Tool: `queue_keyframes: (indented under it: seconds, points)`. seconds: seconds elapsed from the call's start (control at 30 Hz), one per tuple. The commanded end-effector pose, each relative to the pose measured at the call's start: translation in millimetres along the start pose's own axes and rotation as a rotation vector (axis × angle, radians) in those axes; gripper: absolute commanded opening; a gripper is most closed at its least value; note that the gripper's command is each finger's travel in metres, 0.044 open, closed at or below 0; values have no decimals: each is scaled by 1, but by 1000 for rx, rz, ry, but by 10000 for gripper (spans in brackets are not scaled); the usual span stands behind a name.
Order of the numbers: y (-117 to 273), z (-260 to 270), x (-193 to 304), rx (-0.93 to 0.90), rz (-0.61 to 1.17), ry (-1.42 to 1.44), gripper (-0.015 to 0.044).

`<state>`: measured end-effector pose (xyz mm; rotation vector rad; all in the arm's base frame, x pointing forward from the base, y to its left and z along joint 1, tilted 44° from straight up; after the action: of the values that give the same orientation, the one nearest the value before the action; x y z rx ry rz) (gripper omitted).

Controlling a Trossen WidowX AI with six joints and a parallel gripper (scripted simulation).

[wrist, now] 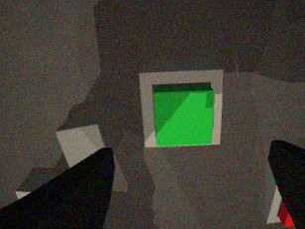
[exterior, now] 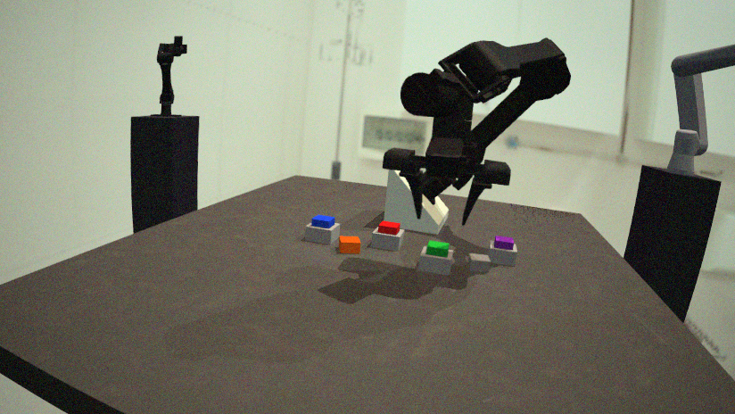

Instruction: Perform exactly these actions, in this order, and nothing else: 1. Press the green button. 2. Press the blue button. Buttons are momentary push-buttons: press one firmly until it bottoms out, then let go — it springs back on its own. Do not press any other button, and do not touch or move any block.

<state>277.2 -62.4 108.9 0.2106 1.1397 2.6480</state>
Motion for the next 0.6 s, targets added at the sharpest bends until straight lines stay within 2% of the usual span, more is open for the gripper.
queue_keyframes:
  seconds: [0.0, 0.2, 0.57]
  points:
    - [-12, 0, 1, -5, -4, -6, 164]
    - [-12, 0, 1, -5, -4, -6, 20]
    - [-16, 0, 1, -5, -4, -6, 20]
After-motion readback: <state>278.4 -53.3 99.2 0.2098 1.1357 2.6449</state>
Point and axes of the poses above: the point midway between the two fingers, 35 mm back from their tips, its own y axis back along the fingers, its own z axis across the jaws, x = y × z, the point moved 3 cm from there along y, back along the fingers, and after that the axes turned 7 degrees about -y, right-handed, at the moved point
